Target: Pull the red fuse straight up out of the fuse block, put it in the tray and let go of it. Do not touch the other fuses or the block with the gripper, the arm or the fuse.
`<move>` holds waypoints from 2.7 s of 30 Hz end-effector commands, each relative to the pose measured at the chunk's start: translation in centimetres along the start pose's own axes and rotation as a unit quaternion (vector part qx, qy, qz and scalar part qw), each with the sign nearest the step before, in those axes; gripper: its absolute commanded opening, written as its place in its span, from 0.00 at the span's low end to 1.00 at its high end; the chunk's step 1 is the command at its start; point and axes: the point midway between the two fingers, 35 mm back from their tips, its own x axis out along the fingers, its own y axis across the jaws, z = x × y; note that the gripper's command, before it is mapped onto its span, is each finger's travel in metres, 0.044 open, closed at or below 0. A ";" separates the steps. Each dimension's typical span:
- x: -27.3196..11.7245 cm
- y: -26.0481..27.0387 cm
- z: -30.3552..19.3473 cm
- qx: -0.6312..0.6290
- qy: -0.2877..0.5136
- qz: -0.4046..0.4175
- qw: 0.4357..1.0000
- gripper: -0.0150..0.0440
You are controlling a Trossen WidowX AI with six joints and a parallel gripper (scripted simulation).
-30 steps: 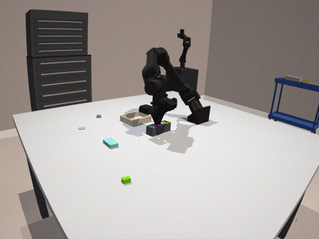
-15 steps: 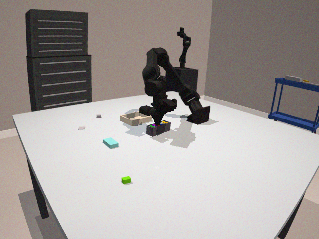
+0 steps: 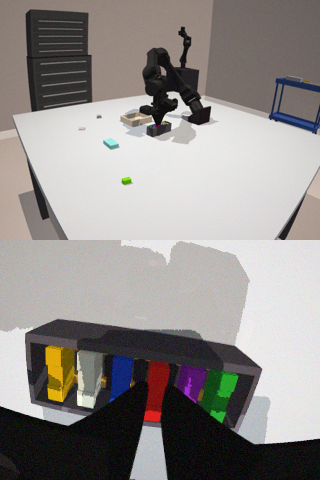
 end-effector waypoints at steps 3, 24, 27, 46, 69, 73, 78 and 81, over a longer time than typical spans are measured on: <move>-0.4 -0.1 0.0 0.001 -0.001 -0.001 1.000 0.25; -1.4 -0.1 0.1 0.001 -0.001 -0.001 1.000 0.25; -1.6 -0.1 0.1 0.001 -0.001 -0.001 1.000 0.25; -2.5 -0.1 0.1 0.000 -0.001 -0.001 1.000 0.25; -3.6 0.0 0.0 -0.001 0.000 -0.001 1.000 0.25; -4.2 0.0 0.1 -0.001 0.000 -0.001 1.000 0.25; -5.0 0.0 0.1 -0.001 0.000 -0.001 1.000 0.25; -5.5 0.0 0.1 -0.001 0.000 -0.001 1.000 0.25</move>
